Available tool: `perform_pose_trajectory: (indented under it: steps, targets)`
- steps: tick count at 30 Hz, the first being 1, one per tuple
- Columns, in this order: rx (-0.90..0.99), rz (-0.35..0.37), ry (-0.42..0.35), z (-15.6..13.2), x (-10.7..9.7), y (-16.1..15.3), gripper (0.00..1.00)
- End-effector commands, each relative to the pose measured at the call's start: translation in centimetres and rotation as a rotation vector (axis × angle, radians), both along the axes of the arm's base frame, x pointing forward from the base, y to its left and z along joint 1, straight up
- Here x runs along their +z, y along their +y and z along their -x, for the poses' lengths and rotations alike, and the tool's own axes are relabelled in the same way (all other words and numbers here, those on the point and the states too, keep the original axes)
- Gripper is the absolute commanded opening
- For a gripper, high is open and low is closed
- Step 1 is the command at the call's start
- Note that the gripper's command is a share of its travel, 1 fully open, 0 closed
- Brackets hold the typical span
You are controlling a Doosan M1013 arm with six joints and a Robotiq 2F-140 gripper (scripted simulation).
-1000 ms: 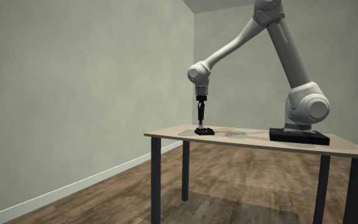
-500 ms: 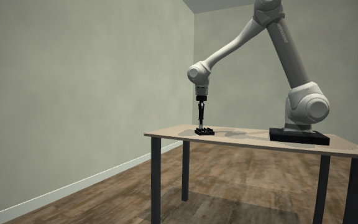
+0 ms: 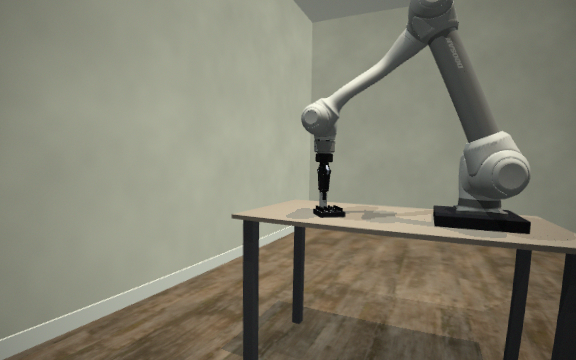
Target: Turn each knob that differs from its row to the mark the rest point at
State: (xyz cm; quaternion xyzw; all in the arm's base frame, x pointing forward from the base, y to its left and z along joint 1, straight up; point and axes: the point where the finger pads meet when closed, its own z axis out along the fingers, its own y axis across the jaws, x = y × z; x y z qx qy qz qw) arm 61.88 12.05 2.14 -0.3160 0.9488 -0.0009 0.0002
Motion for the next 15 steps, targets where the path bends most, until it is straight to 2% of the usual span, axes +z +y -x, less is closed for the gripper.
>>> perform_pose_trajectory:
  steps: [1, 15]
  targets:
    - [0.025, -0.001, 0.000, 0.00, 0.01, 0.00, 0.05]
    - [0.072, -0.001, 0.000, 0.00, 0.01, 0.00, 0.05]
